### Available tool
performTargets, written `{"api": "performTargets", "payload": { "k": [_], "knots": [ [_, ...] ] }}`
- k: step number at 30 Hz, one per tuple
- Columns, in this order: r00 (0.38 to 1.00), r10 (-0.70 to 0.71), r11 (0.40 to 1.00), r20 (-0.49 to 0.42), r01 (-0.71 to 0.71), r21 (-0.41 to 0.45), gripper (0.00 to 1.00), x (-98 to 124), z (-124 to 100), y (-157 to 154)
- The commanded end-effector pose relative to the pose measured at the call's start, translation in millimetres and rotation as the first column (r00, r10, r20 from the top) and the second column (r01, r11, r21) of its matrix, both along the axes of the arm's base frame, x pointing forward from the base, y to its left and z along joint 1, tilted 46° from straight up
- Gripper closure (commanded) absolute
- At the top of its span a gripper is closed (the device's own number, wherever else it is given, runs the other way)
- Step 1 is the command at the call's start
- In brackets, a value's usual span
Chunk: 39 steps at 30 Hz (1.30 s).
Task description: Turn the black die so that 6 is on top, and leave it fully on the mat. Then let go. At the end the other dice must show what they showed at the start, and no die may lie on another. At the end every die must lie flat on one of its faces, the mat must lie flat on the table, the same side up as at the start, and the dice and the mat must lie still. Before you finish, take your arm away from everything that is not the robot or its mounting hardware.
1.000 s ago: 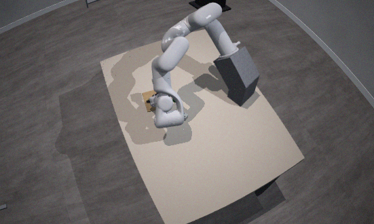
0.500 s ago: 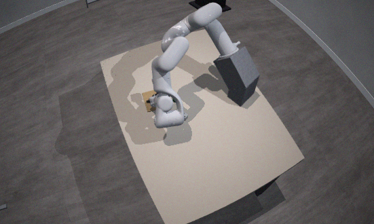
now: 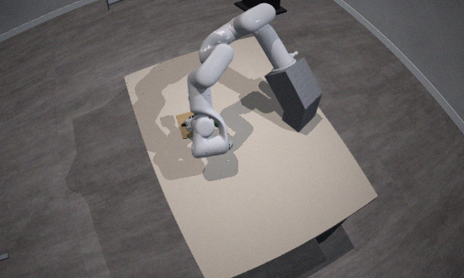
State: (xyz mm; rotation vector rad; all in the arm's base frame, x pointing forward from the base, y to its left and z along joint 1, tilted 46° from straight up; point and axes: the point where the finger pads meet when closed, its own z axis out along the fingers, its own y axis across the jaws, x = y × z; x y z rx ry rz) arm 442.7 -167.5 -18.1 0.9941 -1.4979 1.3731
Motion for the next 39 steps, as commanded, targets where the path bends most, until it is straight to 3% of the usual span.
{"api": "performTargets", "payload": {
  "k": [1,13,32,39],
  "knots": [
    [1.0,0.002,1.0,0.002,-0.002,0.0,0.73,-1.0,7.3,7.5],
    [1.0,0.002,1.0,0.002,-0.002,0.0,0.73,-9.4,39.9,40.3],
    [1.0,0.008,1.0,0.003,-0.008,0.014,0.73,-9.7,44.1,43.8],
    [0.997,0.069,0.979,0.025,-0.072,0.193,0.73,-9.3,47.7,42.8]
  ]
}}
